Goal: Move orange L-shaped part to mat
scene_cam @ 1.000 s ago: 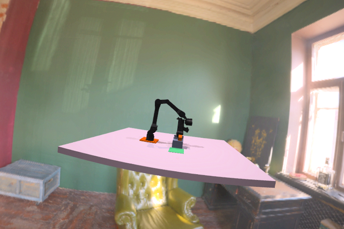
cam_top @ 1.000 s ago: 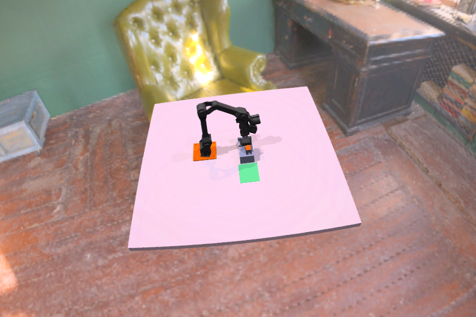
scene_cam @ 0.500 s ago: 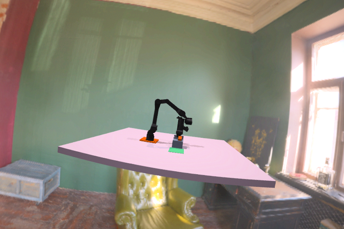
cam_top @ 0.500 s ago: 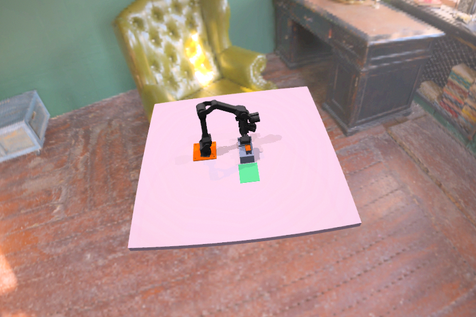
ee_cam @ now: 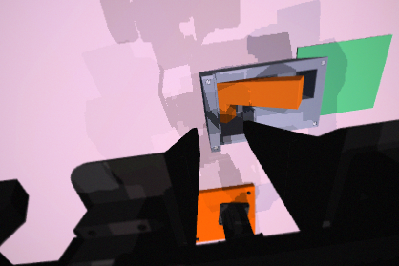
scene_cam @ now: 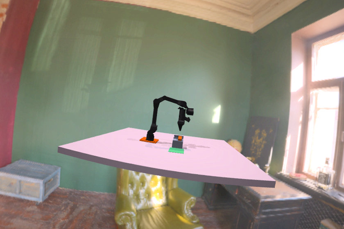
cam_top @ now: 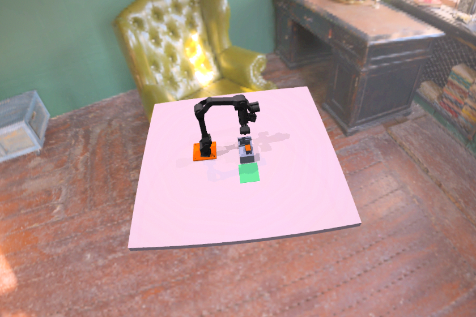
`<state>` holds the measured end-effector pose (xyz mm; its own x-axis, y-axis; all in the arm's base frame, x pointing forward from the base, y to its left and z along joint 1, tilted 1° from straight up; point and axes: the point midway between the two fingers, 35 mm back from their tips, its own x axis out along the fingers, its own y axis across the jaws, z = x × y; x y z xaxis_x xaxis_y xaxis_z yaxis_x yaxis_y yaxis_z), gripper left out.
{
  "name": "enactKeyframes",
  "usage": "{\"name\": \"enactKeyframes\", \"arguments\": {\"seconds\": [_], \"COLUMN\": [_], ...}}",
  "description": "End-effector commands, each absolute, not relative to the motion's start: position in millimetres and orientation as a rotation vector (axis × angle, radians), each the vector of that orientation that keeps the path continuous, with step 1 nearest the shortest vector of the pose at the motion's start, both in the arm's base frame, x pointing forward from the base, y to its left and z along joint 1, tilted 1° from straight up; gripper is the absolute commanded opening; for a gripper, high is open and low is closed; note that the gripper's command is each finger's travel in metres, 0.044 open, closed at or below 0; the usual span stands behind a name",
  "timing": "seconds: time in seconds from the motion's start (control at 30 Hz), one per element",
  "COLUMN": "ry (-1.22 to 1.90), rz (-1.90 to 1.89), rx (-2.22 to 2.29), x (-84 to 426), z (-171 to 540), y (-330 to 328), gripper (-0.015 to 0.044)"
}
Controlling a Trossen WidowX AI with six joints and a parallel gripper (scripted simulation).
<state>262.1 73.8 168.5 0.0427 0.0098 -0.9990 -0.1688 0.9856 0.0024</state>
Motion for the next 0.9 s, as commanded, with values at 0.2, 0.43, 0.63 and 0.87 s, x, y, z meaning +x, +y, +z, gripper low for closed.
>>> {"name": "enactKeyframes", "arguments": {"seconds": [0.2,0.43,0.63,0.87], "ry": [1.524,1.535,1.535,1.535], "rz": [0.140,0.136,0.136,0.136], "rx": [-0.136,-0.130,-0.130,-0.130], "x": [260.1,258.5,258.5,258.5], "z": [179.5,175.7,175.7,175.7], "y": [71.5,71.8,71.8,71.8], "gripper": [0.0180,0.0180,0.0180,0.0180]}}
